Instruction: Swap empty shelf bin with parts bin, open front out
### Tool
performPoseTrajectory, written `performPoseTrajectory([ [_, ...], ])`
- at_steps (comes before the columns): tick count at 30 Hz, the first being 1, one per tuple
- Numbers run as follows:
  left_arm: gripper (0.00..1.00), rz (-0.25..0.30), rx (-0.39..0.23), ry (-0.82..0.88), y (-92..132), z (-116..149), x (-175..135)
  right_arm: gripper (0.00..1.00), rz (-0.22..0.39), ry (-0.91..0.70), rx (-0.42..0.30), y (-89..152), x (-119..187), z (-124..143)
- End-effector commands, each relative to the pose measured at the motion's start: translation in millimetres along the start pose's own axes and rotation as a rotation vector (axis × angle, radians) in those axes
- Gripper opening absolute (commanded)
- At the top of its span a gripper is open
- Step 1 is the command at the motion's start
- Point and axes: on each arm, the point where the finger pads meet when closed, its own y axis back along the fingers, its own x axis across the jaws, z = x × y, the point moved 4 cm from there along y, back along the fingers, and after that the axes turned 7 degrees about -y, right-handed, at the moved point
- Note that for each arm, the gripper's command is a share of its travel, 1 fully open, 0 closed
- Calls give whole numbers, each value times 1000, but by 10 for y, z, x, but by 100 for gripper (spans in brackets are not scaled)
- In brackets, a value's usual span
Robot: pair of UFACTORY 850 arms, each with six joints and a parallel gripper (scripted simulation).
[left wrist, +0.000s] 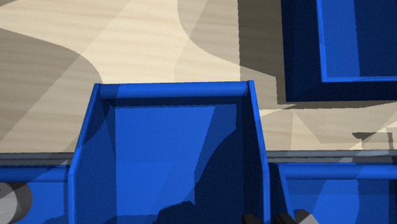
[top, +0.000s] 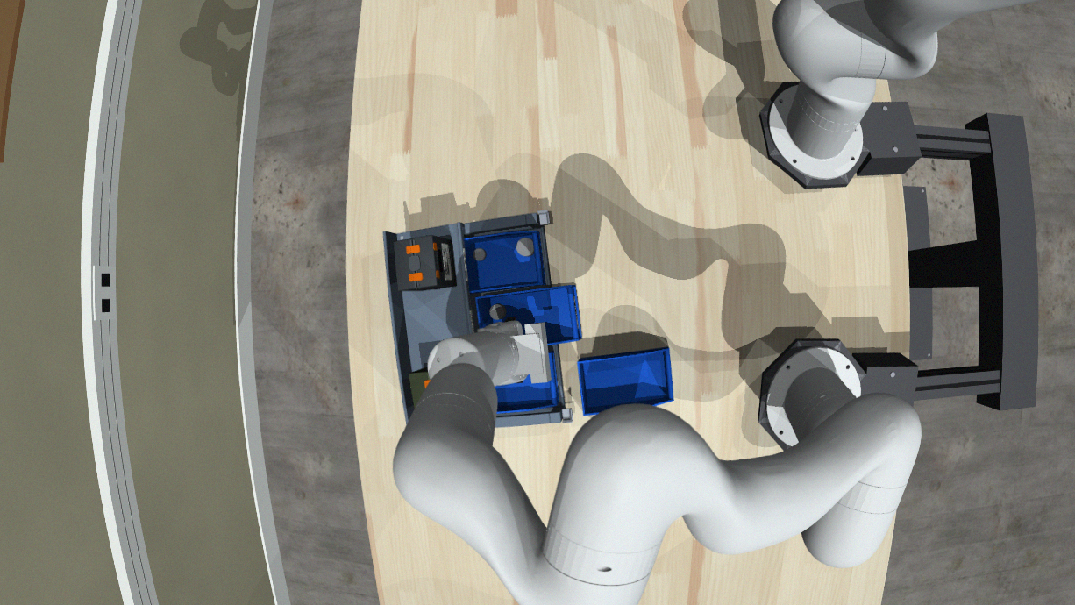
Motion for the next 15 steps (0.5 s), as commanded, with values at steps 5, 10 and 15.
performPoseTrajectory([
  [5, 11, 0, -1, 0, 129, -8, -3, 100, 0, 0, 2, 9, 0, -4],
  [10, 11, 0, -1, 0, 202, -16, -4, 100, 0, 0, 2, 9, 0, -4],
  [15, 11, 0, -1, 0, 295, -27, -6, 100, 0, 0, 2, 9, 0, -4],
])
